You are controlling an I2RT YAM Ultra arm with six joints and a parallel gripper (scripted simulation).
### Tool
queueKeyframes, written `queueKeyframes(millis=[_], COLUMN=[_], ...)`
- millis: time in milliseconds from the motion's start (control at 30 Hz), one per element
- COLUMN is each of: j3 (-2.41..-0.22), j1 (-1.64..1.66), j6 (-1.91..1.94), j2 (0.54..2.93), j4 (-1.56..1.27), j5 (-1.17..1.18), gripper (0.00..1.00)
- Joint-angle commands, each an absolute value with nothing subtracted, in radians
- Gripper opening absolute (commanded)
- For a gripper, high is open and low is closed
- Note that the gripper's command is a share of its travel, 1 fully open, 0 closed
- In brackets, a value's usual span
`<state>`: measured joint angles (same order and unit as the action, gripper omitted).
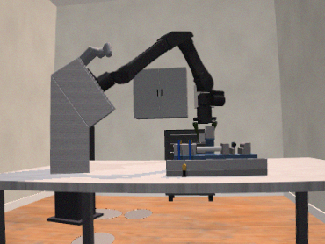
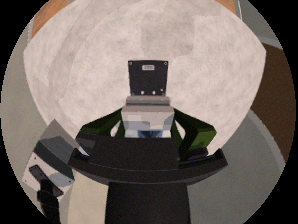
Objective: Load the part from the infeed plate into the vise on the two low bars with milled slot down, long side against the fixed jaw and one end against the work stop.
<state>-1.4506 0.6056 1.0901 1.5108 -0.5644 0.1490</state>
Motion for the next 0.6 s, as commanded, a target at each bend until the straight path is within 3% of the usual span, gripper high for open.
queueKeyframes(millis=[0, 567], j3=[-1.462, -1.506], j1=[0.625, 0.665], j6=[1.08, 1.056], j2=[1.441, 1.295], j4=[-0.622, -0.803], j5=[0.157, 0.189], gripper=[0.0, 0.0])
